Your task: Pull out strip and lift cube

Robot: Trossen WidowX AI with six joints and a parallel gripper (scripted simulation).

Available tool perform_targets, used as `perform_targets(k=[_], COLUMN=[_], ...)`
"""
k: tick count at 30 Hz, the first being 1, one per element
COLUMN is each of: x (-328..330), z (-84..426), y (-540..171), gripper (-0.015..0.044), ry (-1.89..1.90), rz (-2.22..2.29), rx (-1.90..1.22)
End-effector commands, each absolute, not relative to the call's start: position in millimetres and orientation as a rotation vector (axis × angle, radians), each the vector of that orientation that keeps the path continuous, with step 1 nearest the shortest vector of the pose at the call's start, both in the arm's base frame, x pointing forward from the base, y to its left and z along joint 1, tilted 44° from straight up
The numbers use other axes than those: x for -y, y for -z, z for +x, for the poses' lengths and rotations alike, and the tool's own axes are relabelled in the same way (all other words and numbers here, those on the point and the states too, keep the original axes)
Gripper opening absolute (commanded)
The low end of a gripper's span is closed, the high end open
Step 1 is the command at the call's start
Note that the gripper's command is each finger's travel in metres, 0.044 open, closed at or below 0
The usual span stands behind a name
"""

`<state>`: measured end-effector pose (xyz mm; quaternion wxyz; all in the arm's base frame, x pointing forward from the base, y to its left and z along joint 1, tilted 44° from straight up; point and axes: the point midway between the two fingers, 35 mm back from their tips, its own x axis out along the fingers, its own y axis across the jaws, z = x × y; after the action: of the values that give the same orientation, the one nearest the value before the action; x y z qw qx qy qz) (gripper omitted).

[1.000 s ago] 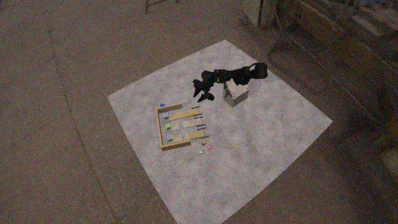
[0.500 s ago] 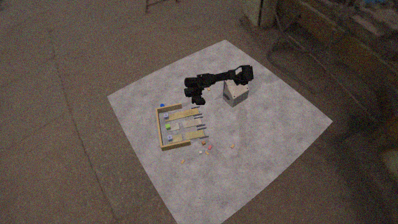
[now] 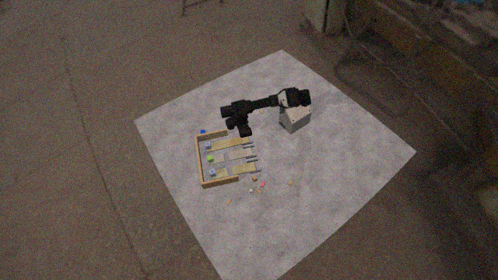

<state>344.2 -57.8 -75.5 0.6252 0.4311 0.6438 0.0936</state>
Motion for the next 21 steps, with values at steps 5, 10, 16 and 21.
perform_targets(k=[5,10,16,21], x=[54,48,42,36], z=[346,348,349,350], y=[83,89,96,103], gripper=[0.0,0.0,0.0,0.0], ry=[-0.221,-0.22,-0.22,-0.22], rz=[0.983,0.983,0.983,0.983], rx=[-1.503,-1.503,-1.503,-1.503])
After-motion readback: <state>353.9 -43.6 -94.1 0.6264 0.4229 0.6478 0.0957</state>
